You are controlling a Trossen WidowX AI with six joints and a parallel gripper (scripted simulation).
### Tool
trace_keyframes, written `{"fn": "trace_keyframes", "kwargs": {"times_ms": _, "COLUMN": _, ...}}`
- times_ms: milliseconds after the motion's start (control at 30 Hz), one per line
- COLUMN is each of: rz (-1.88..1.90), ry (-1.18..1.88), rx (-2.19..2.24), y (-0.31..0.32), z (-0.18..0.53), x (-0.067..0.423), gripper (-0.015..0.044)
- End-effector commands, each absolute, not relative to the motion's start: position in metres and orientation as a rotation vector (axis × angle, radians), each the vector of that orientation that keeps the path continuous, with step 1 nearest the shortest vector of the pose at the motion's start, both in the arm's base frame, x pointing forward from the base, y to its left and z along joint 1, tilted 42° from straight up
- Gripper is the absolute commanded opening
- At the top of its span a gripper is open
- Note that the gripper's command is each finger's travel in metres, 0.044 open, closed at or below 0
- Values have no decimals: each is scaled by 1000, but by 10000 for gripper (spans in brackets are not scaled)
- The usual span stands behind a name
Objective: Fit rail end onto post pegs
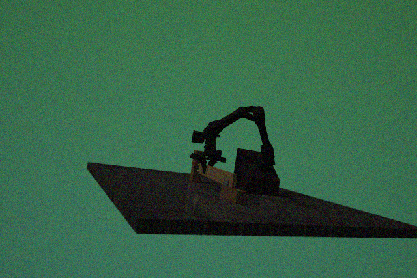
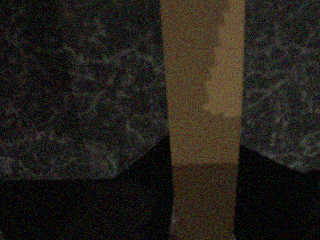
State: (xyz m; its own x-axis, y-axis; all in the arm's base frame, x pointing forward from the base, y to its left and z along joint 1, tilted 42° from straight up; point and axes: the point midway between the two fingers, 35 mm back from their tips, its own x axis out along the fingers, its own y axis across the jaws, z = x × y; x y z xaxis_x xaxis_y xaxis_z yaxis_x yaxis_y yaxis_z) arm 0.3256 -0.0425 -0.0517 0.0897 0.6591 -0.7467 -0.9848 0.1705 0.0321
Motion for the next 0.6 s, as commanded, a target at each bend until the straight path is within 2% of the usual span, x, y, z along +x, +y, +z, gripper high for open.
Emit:
{"fn": "trace_keyframes", "kwargs": {"times_ms": 0, "rz": 1310, "ry": 715, "rx": -568, "y": -47, "z": -47, "x": 326, "gripper": 0}}
{"fn": "trace_keyframes", "kwargs": {"times_ms": 567, "rz": 1310, "ry": 715, "rx": -567, "y": -44, "z": -50, "x": 326, "gripper": 0}}
